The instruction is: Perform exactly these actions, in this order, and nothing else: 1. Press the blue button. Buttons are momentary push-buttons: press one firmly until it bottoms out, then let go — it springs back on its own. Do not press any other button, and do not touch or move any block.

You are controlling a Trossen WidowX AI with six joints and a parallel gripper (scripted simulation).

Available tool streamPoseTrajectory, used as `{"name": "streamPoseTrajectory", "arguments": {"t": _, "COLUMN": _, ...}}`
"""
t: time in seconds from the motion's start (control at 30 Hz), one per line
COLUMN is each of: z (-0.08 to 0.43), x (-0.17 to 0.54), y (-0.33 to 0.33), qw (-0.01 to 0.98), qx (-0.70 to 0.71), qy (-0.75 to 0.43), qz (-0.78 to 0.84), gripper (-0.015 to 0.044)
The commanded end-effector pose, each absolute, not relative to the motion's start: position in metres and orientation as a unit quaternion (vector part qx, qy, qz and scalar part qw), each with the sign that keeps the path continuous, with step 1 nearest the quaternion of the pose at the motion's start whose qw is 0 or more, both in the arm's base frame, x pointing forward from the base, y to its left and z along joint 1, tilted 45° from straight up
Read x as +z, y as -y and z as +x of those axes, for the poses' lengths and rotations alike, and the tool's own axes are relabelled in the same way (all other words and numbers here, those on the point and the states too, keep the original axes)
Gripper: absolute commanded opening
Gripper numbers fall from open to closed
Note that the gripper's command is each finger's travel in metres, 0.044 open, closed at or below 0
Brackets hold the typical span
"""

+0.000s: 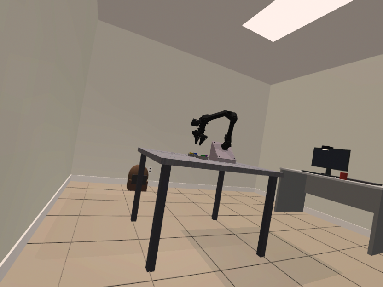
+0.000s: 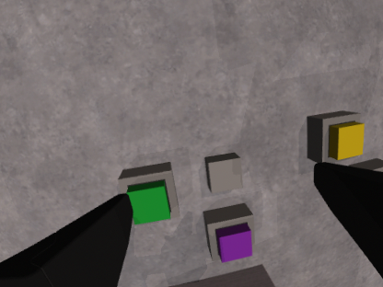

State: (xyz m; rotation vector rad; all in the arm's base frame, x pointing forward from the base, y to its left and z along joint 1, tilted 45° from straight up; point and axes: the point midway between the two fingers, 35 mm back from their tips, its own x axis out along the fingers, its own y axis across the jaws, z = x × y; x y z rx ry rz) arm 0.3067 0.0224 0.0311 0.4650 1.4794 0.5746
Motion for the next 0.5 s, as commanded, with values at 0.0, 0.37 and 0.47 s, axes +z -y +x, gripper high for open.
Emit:
{"name": "streamPoseTrajectory", "arguments": {"t": 0.0, "z": 0.291, "x": 0.081, "y": -0.071, "qw": 0.669, "qx": 0.265, "qy": -0.658, "qz": 0.222, "gripper": 0.04}}
{"name": "streamPoseTrajectory", "arguments": {"t": 0.37, "z": 0.234, "x": 0.158, "y": -0.142, "qw": 0.644, "qx": 0.294, "qy": -0.661, "qz": 0.248, "gripper": 0.04}}
{"name": "streamPoseTrajectory", "arguments": {"t": 0.47, "z": 0.234, "x": 0.158, "y": -0.142, "qw": 0.644, "qx": 0.294, "qy": -0.661, "qz": 0.248, "gripper": 0.04}}
